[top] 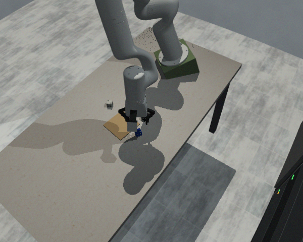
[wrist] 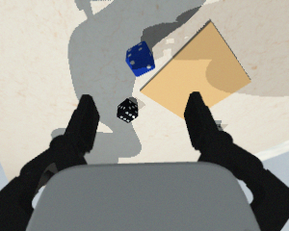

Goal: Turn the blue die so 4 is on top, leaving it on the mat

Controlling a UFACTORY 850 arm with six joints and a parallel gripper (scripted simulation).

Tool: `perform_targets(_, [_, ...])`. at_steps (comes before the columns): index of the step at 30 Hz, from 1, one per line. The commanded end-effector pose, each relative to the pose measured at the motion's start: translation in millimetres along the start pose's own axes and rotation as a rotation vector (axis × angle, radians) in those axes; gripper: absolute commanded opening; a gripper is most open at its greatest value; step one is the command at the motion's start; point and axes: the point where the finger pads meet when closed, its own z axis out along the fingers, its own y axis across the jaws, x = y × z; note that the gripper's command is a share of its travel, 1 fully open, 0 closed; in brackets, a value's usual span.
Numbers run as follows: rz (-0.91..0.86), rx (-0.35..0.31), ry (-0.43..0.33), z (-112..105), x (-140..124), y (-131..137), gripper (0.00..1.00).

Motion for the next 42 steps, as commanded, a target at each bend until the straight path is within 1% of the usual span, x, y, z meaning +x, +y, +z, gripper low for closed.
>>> perform_targets(1, [-0.171,0.021,-0.018,1.9,0.8,0.0,1.0])
perform_targets(2, [-0.174,0.021,-0.018,1.9,0.8,-0.1,1.0])
perform_targets(5, [-0.297,0.023,-0.017,3.9,0.6,-0.3,1.0])
perform_targets(8, [-0.3,0.023,-0.017,3.9,0.6,-0.3,1.0])
perform_targets(13, [-0.429,0.024,-0.015,5.9,0.4,-0.6,1.0])
perform_targets(21, [-0.475,0.025,-0.015,6.7,0.4,-0.8,1.0])
perform_targets(22, [-0.475,0.025,-0.015,6.7,0.4,-0.8,0.47])
perform_targets(42, [-0.475,0.025,-0.015,6.7,0.4,-0.8,0.47])
